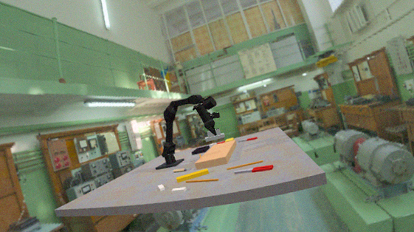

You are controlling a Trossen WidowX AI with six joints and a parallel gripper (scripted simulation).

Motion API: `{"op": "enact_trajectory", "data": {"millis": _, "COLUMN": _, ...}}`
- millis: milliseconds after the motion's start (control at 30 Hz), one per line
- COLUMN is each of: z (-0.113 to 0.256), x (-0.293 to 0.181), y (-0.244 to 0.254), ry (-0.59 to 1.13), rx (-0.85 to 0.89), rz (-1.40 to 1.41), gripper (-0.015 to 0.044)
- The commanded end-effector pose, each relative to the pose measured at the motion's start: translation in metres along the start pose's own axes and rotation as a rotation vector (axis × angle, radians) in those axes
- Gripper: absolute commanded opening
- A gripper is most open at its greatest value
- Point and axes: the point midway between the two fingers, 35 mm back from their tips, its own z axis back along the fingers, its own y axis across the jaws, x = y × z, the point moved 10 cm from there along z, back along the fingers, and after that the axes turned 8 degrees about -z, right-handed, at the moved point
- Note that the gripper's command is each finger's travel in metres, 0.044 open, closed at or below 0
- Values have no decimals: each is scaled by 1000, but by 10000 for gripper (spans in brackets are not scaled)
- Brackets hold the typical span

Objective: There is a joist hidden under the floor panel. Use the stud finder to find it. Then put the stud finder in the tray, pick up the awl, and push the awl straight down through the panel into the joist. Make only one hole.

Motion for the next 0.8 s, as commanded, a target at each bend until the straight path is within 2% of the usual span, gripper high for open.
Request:
{"op": "enact_trajectory", "data": {"millis": 0, "z": 4, "x": 6, "y": 27, "ry": -19, "rx": 6, "rz": 62, "gripper": 0}}
{"op": "enact_trajectory", "data": {"millis": 767, "z": -11, "x": 7, "y": 174, "ry": -7, "rx": 113, "rz": 418, "gripper": 0}}
